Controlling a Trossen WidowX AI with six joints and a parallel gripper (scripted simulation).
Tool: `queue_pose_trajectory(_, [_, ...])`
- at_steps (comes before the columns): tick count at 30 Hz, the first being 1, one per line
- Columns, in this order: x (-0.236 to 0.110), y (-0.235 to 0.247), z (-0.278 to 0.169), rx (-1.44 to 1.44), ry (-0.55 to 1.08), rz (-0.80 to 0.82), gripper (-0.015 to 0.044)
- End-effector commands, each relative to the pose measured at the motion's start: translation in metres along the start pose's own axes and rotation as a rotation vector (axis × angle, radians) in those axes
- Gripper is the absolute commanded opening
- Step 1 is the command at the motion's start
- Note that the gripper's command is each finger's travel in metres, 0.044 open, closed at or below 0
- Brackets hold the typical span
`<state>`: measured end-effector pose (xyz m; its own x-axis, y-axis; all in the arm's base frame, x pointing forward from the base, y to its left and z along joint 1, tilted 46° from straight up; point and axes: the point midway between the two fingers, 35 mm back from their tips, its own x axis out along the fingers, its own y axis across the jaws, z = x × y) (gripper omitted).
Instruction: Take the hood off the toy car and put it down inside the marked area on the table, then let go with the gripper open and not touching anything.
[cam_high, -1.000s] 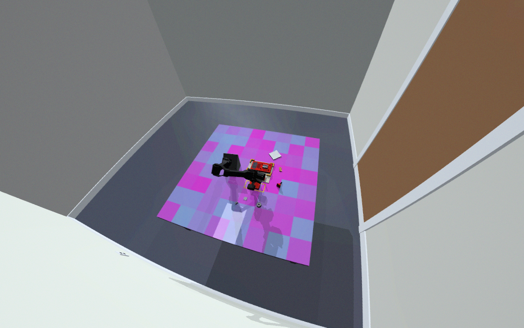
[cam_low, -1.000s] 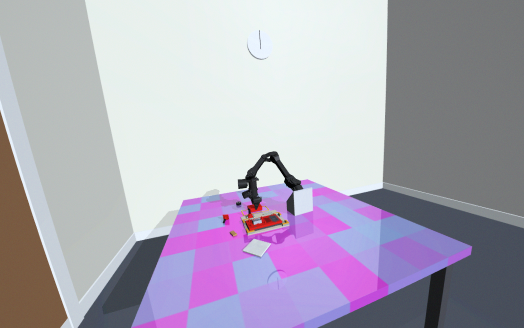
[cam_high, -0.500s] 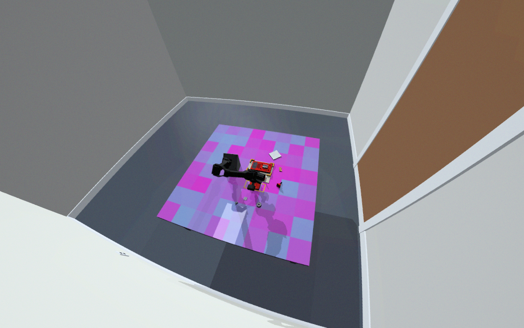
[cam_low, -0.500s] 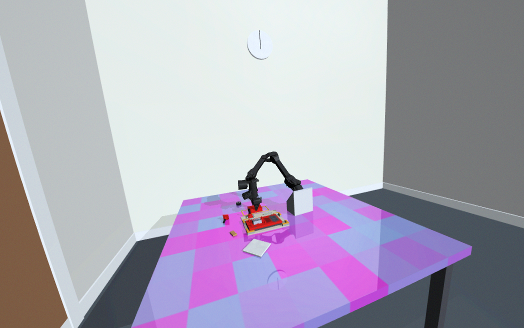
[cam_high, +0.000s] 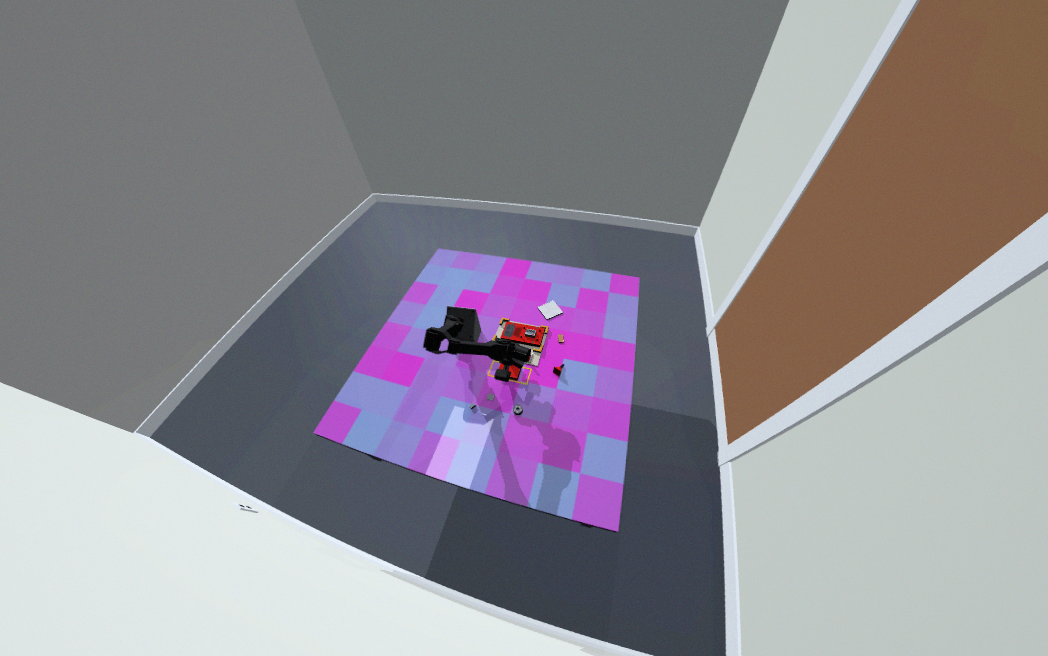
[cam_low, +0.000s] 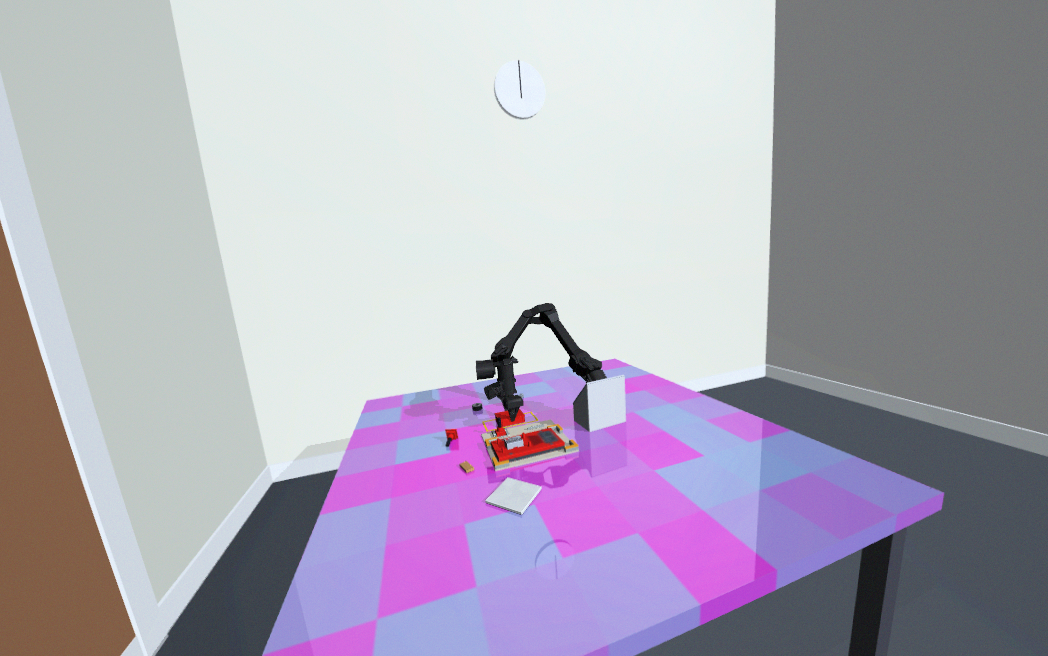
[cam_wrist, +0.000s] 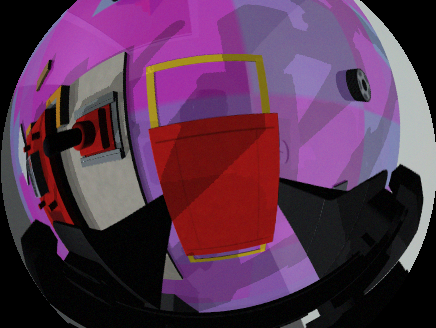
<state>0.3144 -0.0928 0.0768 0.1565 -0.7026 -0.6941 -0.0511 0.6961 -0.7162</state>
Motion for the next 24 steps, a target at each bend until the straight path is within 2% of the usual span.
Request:
queue_pose_trajectory(1, [0.0, 0.0, 0.0, 0.001, 0.0, 0.0, 0.042])
queue_pose_trajectory(2, [-0.002, 0.0, 0.0, 0.001, 0.0, 0.001, 0.044])
queue_pose_trajectory(10, [-0.07, 0.001, 0.0, 0.0, -0.002, 0.004, 0.044])
queue_pose_trajectory(24, [-0.072, 0.001, 0.0, 0.0, -0.002, 0.004, 0.044])
